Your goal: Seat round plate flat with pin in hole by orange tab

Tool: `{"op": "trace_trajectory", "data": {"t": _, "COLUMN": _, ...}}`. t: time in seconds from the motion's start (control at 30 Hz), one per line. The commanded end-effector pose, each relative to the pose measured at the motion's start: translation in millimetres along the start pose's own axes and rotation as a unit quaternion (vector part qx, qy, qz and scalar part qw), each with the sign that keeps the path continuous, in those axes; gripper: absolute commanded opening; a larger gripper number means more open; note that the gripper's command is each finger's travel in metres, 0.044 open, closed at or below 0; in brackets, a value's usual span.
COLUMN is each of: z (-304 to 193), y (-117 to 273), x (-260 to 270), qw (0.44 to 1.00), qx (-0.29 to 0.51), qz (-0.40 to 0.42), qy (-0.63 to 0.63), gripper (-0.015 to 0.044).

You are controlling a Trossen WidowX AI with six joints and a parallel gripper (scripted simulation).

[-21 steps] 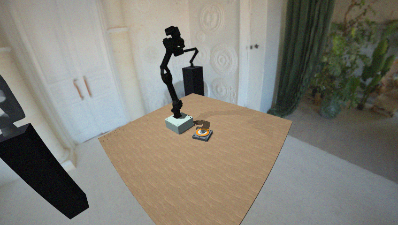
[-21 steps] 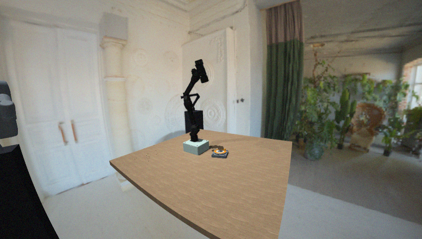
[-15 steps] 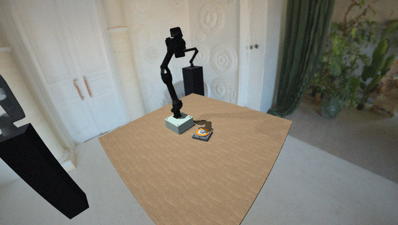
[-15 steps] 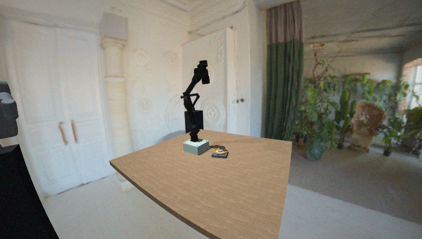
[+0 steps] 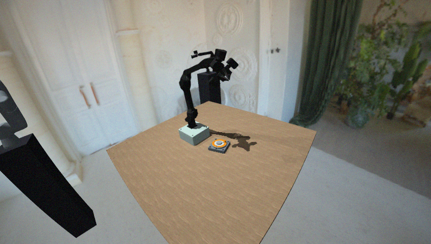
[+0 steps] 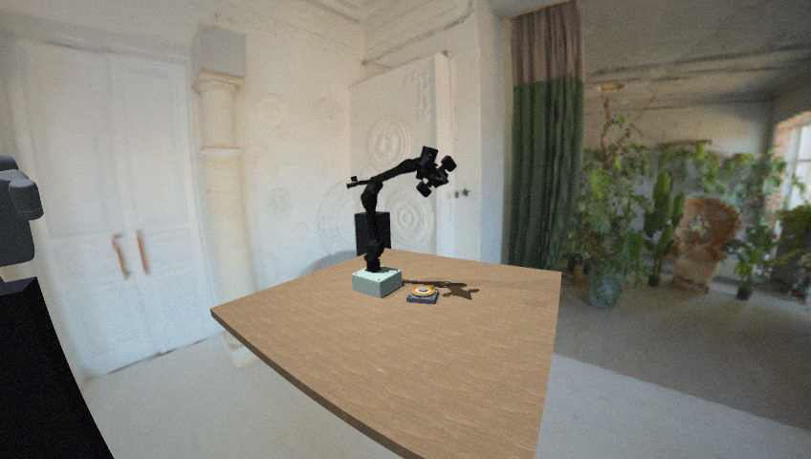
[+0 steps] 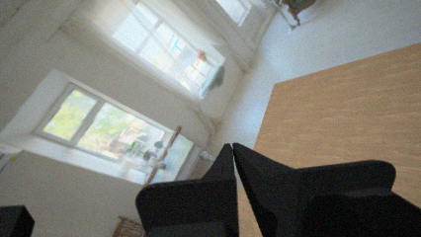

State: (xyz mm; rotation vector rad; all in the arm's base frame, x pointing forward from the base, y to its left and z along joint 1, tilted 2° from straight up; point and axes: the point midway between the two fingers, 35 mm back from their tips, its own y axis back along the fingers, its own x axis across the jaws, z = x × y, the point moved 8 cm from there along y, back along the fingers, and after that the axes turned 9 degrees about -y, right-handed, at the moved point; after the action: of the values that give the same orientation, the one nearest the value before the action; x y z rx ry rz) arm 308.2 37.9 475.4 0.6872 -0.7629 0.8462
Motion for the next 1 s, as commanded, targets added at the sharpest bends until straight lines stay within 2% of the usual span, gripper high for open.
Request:
{"op": "trace_trajectory", "data": {"t": 0.0, "z": -47, "y": -29, "x": -30, "qw": 0.988, "qx": 0.081, "qz": -0.043, "qy": 0.128, "gripper": 0.0}}
{"op": "trace_trajectory", "data": {"t": 0.13, "z": -80, "y": -44, "x": -58, "qw": 0.965, "qx": 0.147, "qz": -0.071, "qy": 0.205, "gripper": 0.0}}
{"op": "trace_trajectory", "data": {"t": 0.33, "z": -144, "y": -64, "x": -132, "qw": 0.876, "qx": 0.307, "qz": -0.127, "qy": 0.348, "gripper": 0.0}}
{"op": "trace_trajectory", "data": {"t": 0.4, "z": -152, "y": -66, "x": -145, "qw": 0.857, "qx": 0.333, "qz": -0.134, "qy": 0.371, "gripper": 0.0}}
{"op": "trace_trajectory", "data": {"t": 0.6, "z": -195, "y": -60, "x": -236, "qw": 0.693, "qx": 0.51, "qz": -0.162, "qy": 0.483, "gripper": 0.0}}
{"op": "trace_trajectory", "data": {"t": 0.73, "z": -205, "y": -52, "x": -269, "qw": 0.625, "qx": 0.575, "qz": -0.165, "qy": 0.502, "gripper": 0.0}}
{"op": "trace_trajectory", "data": {"t": 0.97, "z": -206, "y": -51, "x": -272, "qw": 0.619, "qx": 0.58, "qz": -0.165, "qy": 0.503, "gripper": 0.0}}
